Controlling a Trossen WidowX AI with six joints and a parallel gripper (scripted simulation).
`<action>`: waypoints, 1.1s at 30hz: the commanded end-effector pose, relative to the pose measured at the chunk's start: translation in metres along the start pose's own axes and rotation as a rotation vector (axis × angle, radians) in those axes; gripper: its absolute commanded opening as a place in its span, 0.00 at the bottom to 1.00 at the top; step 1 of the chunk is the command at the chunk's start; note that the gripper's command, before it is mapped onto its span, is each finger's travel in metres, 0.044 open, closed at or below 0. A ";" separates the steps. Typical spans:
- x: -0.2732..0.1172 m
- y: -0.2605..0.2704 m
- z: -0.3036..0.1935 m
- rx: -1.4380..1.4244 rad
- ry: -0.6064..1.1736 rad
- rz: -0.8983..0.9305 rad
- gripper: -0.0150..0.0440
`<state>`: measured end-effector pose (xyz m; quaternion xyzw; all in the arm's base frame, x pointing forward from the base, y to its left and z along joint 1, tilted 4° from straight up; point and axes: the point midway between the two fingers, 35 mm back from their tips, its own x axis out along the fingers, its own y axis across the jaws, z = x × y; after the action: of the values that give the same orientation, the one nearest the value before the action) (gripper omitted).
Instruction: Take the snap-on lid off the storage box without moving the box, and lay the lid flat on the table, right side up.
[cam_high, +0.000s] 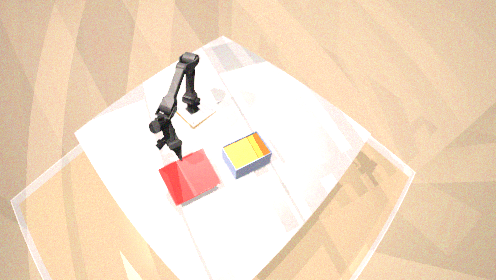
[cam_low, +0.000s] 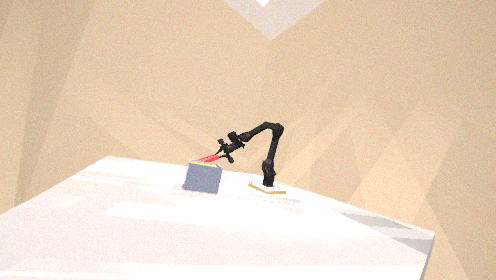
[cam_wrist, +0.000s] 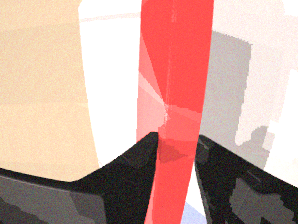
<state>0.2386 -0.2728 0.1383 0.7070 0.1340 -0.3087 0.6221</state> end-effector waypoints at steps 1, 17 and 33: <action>0.002 -0.002 0.000 0.003 -0.001 0.002 0.25; 0.011 -0.012 0.000 0.003 0.000 0.002 0.25; 0.019 -0.022 0.000 0.003 0.000 0.002 0.25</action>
<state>0.2402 -0.2722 0.1125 0.7066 0.1334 -0.3084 0.6227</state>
